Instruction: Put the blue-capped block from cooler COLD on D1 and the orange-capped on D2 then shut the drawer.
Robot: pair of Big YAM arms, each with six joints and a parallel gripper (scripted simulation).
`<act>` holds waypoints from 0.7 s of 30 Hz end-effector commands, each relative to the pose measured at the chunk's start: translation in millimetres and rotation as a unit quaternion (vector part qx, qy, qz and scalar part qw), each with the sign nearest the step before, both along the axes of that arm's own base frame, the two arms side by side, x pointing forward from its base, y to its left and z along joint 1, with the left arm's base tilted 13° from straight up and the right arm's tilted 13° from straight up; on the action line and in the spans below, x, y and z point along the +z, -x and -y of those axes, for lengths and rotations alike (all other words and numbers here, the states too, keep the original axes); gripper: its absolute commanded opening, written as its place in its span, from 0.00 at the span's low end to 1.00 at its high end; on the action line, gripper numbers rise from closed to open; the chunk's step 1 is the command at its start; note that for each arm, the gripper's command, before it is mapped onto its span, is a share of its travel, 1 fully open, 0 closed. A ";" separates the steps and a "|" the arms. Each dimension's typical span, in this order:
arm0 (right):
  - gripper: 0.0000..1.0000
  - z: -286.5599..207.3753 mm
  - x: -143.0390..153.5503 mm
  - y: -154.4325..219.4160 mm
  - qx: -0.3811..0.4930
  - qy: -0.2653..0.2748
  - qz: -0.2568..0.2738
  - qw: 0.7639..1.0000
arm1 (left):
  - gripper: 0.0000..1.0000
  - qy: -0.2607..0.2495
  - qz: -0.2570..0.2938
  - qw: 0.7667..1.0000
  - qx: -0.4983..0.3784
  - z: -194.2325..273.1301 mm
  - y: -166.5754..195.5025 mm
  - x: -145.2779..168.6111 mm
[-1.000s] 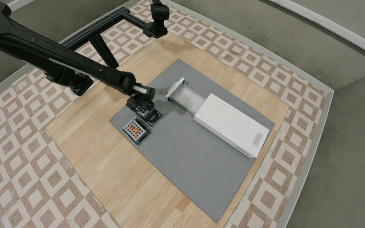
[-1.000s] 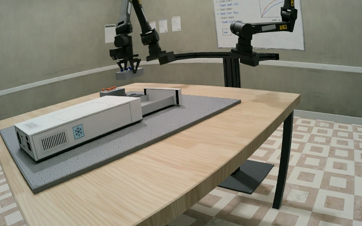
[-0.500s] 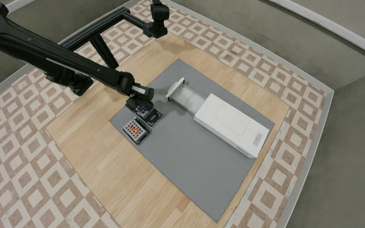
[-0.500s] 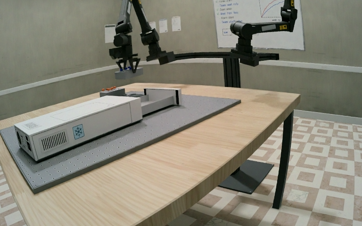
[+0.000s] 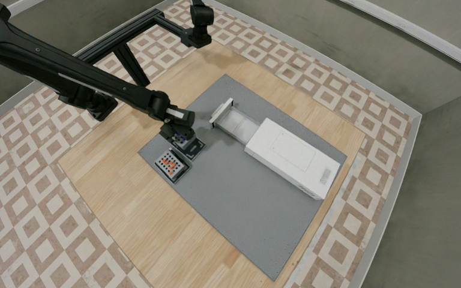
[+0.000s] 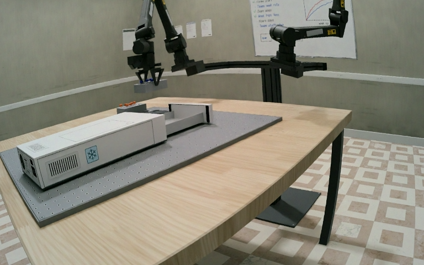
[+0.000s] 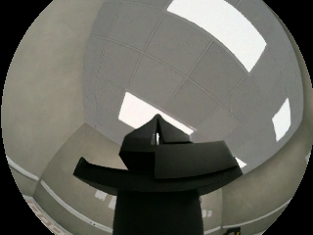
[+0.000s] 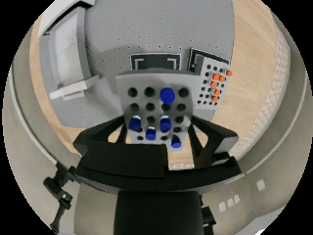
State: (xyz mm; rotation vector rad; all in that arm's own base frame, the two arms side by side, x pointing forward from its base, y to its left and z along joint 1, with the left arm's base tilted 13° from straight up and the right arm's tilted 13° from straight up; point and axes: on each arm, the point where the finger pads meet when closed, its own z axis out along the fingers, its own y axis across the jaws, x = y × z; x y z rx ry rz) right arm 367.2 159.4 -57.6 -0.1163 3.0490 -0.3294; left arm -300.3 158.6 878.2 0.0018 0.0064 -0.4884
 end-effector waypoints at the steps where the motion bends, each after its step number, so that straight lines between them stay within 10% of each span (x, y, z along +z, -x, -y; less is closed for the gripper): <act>1: 0.00 -25.9 21.3 -29.6 0.019 -0.023 0.040 0.999 | 0.00 -0.009 -0.015 1.000 -0.001 10.1 -21.3 7.7; 21: 0.00 -20.7 21.2 -27.9 0.014 -0.020 0.035 0.999 | 0.00 -0.009 -0.015 1.000 -0.001 10.1 -21.3 7.7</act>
